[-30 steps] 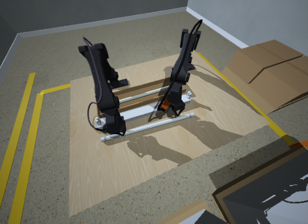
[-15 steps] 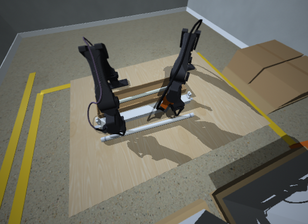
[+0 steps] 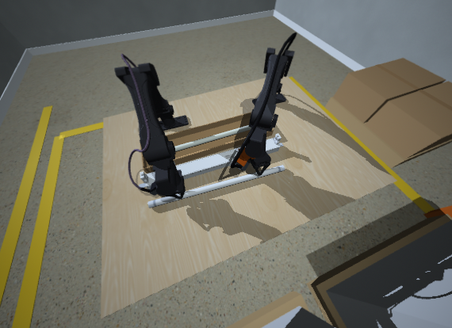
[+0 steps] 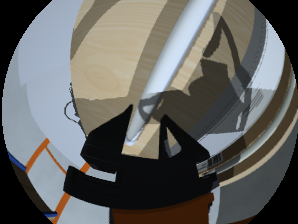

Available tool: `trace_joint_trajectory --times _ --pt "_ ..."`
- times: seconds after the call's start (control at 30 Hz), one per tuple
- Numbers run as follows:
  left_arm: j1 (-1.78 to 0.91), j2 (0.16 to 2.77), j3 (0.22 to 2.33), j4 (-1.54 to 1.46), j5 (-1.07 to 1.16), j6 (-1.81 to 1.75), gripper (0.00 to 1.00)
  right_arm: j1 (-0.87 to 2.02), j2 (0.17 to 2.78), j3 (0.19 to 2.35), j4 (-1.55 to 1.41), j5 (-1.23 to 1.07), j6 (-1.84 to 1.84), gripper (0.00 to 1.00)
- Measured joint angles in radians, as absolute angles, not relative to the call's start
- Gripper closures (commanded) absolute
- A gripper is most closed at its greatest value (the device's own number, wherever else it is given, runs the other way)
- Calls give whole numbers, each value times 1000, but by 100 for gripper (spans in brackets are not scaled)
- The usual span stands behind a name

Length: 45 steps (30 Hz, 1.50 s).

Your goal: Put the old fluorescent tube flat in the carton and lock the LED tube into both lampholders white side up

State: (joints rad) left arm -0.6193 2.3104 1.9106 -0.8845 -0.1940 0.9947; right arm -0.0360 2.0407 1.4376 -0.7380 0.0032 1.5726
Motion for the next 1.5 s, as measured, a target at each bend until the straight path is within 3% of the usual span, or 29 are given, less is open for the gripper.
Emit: trace_joint_trajectory --times 0.33,0.37,0.9,0.93,1.5 --pt "-612 2349 1905 -831 -191 1002 51 -36 2041 1438 -738 3 1573 89" --pt "-612 2348 1905 -831 -191 1002 89 -36 2041 1438 -738 3 1573 89" --pt "-612 2347 1905 -830 -190 1002 89 -36 2041 1438 -738 5 1573 89" --pt "-612 2347 1905 -830 -190 1002 89 -36 2041 1438 -738 5 1573 51" --pt "-612 2347 1905 -830 -190 1002 89 -36 2041 1438 -738 5 1573 51"
